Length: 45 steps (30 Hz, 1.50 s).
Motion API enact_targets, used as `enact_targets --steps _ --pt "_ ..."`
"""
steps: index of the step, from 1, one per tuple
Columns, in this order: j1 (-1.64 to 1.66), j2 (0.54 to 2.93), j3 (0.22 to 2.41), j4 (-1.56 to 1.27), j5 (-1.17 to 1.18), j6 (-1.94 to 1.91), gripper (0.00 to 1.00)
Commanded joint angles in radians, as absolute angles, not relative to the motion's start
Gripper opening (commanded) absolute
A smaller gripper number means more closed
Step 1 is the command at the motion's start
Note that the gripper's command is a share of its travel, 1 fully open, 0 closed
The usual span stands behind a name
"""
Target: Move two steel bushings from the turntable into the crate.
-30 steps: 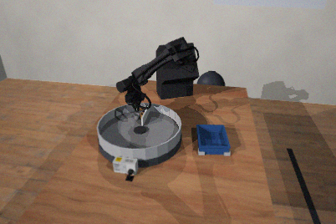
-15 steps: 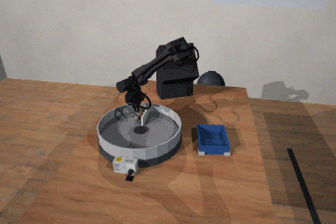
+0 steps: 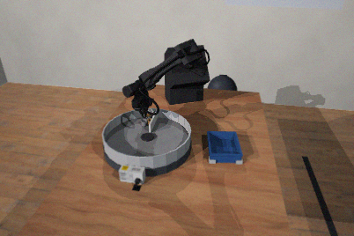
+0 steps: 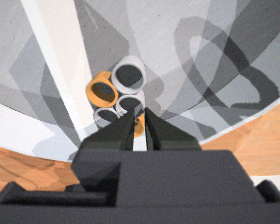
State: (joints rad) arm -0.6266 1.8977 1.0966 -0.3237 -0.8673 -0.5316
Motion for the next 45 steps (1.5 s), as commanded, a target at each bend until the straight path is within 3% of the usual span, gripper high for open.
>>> enact_targets --steps 1,45 --pt "-0.66 1.862 1.119 -0.307 -0.879 -0.527 0.13" --pt "-0.646 1.917 1.136 -0.289 -0.861 -0.504 0.13"
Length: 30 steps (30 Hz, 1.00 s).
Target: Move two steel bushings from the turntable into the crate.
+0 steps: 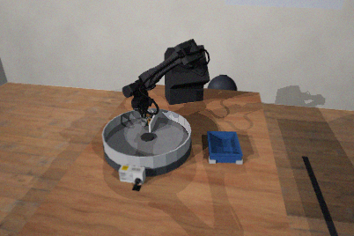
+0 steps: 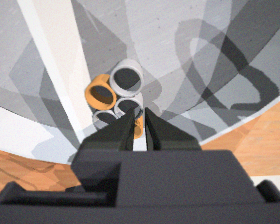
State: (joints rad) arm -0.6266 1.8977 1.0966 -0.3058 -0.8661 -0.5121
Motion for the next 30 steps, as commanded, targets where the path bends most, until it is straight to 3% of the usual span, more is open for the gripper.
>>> enact_targets --steps 1,30 --pt "-0.644 1.918 1.136 -0.286 -0.859 -0.502 0.13" --pt "-0.629 1.901 1.134 -0.255 -0.856 -0.482 0.13"
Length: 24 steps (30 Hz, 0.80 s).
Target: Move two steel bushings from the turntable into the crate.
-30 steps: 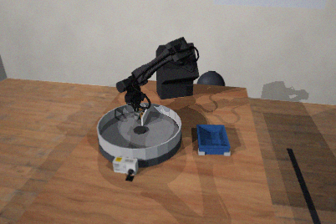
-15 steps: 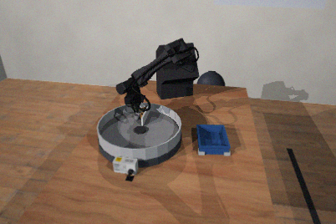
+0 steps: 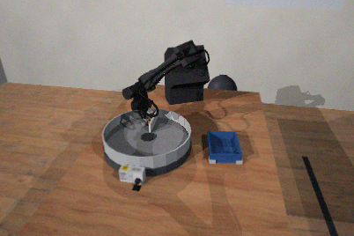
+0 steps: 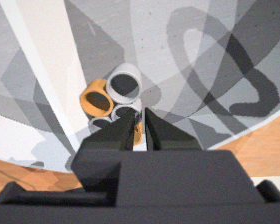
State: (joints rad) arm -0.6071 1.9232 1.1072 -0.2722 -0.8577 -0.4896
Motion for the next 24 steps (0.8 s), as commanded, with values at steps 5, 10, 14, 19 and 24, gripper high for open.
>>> enact_targets --steps 5,10,14,19,24 --pt "-0.629 1.901 1.134 -0.255 -0.856 -0.482 0.13" --pt "-0.629 1.901 1.134 -0.255 -0.856 -0.482 0.13" --pt "-0.629 1.901 1.134 -0.255 -0.856 -0.482 0.13" --pt "-0.631 1.894 1.135 -0.274 -0.86 -0.493 0.13" --pt "-0.633 1.893 1.135 -0.287 -0.863 -0.498 0.13"
